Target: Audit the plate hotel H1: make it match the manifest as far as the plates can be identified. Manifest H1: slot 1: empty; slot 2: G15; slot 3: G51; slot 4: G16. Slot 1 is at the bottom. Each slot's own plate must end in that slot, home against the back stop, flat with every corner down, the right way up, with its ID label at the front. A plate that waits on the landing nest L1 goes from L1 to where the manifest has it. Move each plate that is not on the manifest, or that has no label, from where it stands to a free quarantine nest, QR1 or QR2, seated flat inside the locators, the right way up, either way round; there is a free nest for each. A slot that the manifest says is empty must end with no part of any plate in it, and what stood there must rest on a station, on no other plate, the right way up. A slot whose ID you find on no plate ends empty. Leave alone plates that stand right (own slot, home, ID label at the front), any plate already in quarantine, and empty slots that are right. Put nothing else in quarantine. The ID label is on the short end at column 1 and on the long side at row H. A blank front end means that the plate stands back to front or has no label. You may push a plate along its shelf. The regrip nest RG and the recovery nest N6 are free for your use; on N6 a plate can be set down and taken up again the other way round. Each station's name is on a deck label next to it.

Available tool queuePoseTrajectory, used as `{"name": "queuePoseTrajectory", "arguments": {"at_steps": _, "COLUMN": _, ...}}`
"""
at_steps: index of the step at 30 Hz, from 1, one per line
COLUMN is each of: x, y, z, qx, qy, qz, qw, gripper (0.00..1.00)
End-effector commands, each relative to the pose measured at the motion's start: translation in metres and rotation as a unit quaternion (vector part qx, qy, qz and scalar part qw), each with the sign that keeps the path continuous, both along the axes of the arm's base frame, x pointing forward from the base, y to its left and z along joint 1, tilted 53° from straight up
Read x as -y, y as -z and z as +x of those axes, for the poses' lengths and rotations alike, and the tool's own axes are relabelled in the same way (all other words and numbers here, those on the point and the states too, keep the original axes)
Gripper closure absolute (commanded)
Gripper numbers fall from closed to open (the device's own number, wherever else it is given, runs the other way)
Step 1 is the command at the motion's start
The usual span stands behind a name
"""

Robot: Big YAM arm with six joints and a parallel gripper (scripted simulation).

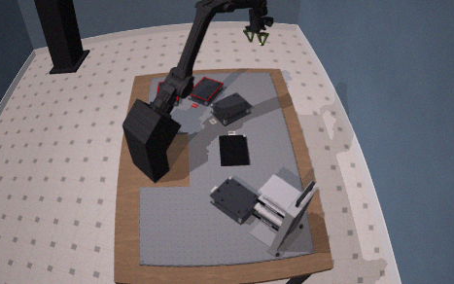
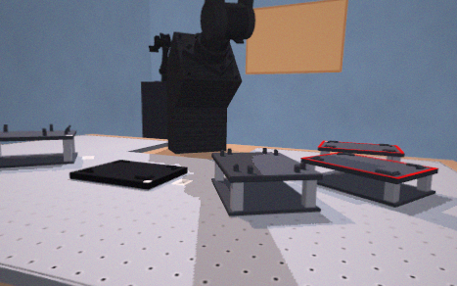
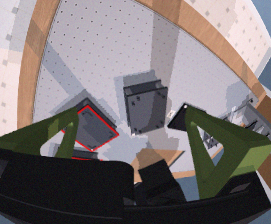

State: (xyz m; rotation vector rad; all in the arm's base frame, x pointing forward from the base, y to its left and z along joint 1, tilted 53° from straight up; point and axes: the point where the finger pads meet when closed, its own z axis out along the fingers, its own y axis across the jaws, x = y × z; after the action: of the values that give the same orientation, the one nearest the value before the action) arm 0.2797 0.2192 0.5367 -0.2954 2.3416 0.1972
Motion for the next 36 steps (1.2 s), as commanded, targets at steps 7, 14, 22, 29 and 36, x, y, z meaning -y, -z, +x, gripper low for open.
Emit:
{"name": "queuePoseTrajectory", "arguments": {"at_steps": 7, "x": 0.002, "y": -0.005, "z": -0.002, "qx": 0.004, "qy": 0.000, "qz": 0.005, "qw": 1.000, "gripper": 0.00}}
{"name": "queuePoseTrajectory", "arguments": {"at_steps": 14, "x": 0.002, "y": -0.005, "z": -0.002, "qx": 0.004, "qy": 0.000, "qz": 0.005, "qw": 1.000, "gripper": 0.00}}
{"name": "queuePoseTrajectory", "arguments": {"at_steps": 22, "x": 0.021, "y": -0.005, "z": 0.000, "qx": 0.002, "qy": 0.002, "qz": 0.008, "qw": 1.000, "gripper": 1.00}}
{"name": "queuePoseTrajectory", "arguments": {"at_steps": 29, "x": 0.031, "y": 0.013, "z": 0.010, "qx": -0.021, "qy": 0.002, "qz": -0.003, "qw": 1.000, "gripper": 1.00}}
{"name": "queuePoseTrajectory", "arguments": {"at_steps": 36, "x": 0.031, "y": 0.019, "z": 0.026, "qx": -0.050, "qy": 0.002, "qz": -0.014, "qw": 0.999, "gripper": 1.00}}
